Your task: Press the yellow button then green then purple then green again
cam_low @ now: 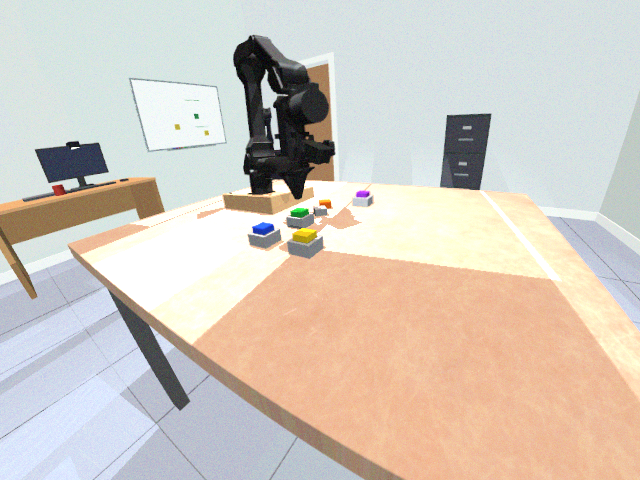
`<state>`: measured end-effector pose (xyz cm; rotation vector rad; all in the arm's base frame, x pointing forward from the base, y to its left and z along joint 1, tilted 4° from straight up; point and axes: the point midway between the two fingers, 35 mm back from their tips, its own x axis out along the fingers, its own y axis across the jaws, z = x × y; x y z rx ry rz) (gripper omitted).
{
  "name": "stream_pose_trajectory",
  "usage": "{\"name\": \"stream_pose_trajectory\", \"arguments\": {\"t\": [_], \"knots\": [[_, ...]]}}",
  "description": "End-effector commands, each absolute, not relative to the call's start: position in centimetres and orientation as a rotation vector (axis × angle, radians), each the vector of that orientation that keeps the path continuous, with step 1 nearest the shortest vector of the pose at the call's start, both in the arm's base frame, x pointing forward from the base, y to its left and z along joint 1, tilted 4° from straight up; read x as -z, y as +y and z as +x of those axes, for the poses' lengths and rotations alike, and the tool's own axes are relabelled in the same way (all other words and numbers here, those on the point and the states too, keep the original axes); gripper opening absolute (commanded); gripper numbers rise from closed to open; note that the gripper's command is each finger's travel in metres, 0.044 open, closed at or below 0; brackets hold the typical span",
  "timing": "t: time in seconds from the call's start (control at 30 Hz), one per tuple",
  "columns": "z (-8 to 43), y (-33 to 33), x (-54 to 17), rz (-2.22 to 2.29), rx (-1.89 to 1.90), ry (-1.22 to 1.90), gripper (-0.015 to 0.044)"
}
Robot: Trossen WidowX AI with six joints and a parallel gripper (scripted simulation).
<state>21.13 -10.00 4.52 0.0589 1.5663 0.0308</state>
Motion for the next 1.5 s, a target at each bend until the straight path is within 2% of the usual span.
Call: {"name": "stream_pose_trajectory", "arguments": {"t": [0.0,1.23,1.47], "knots": [[21.0,-9.8,-3.7,0.069,-0.031,1.571,0.002],[21.0,-9.6,-1.1,0.069,-0.031,1.571,0.002],[21.0,-9.8,-4.4,0.069,-0.031,1.571,0.002]]}}
